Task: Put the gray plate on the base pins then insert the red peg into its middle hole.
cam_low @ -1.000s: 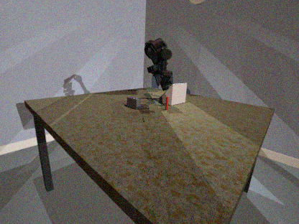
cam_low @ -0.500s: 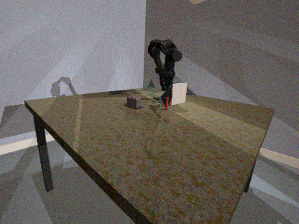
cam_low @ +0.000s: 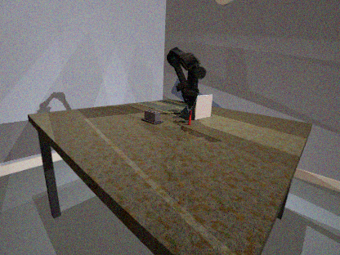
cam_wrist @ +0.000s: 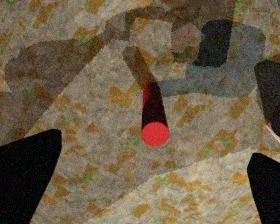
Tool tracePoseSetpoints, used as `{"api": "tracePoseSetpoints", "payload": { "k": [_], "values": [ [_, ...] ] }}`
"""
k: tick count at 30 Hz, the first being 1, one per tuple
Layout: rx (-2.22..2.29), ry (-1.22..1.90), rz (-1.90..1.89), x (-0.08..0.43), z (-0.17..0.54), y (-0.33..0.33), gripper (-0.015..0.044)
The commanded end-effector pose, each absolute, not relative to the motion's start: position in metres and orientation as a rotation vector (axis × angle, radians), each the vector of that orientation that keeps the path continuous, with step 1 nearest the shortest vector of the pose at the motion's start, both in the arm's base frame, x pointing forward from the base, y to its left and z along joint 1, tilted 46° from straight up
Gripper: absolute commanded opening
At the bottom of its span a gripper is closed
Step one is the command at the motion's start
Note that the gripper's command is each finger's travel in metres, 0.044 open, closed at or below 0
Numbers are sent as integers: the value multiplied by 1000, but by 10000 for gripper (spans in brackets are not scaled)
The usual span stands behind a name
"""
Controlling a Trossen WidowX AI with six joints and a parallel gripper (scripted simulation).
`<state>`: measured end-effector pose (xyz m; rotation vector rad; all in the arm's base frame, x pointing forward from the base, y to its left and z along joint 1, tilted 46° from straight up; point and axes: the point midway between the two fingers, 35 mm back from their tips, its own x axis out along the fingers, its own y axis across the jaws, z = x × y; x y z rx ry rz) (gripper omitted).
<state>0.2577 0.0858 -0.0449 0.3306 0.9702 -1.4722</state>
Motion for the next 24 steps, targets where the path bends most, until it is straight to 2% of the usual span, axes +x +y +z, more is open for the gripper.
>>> {"api": "tracePoseSetpoints", "payload": {
  "k": [1, 24],
  "values": [
    [329, 969, -1468, 258, -49, 82, 440],
    [328, 967, -1468, 252, -76, 57, 440]
  ]
}}
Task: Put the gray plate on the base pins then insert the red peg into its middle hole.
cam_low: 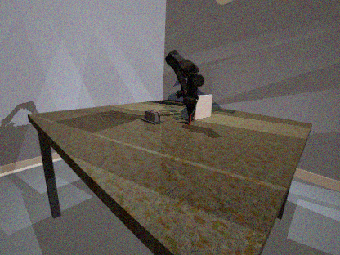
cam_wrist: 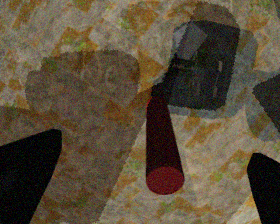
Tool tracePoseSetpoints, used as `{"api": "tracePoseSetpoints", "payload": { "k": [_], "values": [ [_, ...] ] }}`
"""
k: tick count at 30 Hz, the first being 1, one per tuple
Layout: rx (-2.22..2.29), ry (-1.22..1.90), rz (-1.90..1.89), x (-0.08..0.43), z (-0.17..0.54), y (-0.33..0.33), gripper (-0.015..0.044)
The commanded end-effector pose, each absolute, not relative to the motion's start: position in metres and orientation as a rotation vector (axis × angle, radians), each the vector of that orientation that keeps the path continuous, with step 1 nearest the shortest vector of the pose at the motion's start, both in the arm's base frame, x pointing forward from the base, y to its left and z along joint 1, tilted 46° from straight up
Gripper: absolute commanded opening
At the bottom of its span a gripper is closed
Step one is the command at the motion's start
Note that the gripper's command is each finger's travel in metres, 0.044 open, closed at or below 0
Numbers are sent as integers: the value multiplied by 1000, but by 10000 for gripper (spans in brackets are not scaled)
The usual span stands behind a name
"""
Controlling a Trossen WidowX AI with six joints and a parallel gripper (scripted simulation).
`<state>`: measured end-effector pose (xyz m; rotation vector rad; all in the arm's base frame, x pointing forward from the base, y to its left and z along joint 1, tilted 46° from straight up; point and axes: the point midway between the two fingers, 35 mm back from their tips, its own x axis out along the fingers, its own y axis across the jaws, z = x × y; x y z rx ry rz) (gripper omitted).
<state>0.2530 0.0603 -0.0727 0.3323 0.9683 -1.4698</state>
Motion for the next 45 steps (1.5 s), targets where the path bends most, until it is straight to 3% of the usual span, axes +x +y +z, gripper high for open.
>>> {"api": "tracePoseSetpoints", "payload": {
  "k": [1, 10, 25, 32, 45],
  "values": [
    [328, 967, -1468, 252, -77, 55, 440],
    [327, 967, -1469, 249, -85, 47, 440],
    [327, 967, -1469, 249, -85, 47, 46],
    [327, 967, -1469, 249, -85, 47, 0],
    [329, 969, -1467, 258, -66, 68, 0]
  ]
}}
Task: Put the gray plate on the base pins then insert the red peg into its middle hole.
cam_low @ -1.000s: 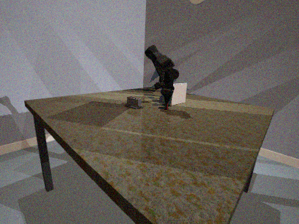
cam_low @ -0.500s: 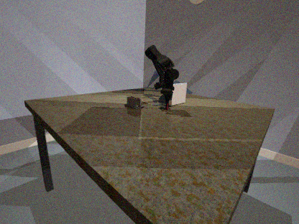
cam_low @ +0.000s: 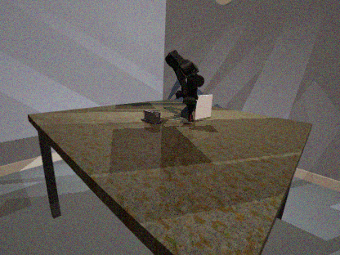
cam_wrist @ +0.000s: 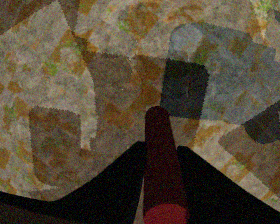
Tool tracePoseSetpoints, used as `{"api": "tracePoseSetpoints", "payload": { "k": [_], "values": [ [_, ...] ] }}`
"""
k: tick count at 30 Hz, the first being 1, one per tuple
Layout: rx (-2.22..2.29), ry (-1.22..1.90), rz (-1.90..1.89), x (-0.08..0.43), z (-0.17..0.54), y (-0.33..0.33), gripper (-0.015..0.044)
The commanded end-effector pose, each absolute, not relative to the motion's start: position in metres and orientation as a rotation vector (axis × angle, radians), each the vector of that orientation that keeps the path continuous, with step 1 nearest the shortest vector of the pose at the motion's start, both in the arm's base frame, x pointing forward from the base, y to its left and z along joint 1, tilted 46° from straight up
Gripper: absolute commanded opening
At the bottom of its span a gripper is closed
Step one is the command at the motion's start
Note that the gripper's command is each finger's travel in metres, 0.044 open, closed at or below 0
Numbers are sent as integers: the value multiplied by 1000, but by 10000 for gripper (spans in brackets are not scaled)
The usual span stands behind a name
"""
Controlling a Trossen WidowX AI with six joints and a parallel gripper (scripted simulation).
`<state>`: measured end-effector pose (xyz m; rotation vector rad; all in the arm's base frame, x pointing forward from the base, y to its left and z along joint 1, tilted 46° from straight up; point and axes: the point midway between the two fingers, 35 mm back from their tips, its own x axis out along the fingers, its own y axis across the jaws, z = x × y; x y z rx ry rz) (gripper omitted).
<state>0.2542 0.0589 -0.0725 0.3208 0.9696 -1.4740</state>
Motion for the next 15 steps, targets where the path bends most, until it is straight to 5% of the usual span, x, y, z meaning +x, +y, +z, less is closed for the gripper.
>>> {"api": "tracePoseSetpoints", "payload": {
  "k": [1, 15],
  "values": [
    [330, 969, -1467, 259, -64, 70, 0],
    [330, 970, -1466, 270, -33, 101, 0]
  ]
}}
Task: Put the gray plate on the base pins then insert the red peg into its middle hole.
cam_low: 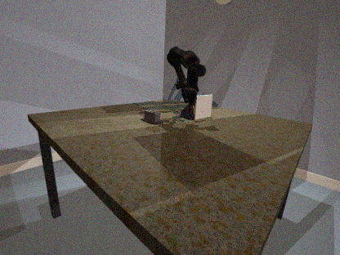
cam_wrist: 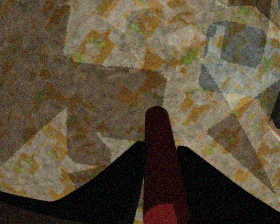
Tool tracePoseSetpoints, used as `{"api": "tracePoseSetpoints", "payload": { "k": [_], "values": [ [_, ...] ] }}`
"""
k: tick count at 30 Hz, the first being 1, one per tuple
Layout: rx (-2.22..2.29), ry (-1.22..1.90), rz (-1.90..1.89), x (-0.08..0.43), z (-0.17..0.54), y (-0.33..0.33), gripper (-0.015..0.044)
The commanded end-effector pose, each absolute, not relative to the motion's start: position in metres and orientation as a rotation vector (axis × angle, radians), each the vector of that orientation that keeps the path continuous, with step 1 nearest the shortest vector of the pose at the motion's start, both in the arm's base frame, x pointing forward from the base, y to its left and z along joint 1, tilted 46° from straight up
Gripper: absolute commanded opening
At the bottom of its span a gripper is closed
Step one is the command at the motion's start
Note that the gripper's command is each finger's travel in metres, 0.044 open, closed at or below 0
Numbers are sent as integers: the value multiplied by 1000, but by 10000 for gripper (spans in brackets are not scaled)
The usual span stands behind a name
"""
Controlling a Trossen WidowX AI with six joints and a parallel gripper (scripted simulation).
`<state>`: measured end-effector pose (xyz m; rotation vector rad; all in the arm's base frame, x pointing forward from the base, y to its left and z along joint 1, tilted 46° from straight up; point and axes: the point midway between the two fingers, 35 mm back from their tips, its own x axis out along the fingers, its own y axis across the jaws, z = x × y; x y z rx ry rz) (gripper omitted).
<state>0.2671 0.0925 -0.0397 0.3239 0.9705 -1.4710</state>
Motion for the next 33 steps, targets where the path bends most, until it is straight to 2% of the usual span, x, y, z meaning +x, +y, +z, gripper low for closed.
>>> {"api": "tracePoseSetpoints", "payload": {
  "k": [1, 33],
  "values": [
    [330, 970, -1466, 270, -30, 103, 0],
    [363, 978, -1457, 317, 7, 47, 0]
  ]
}}
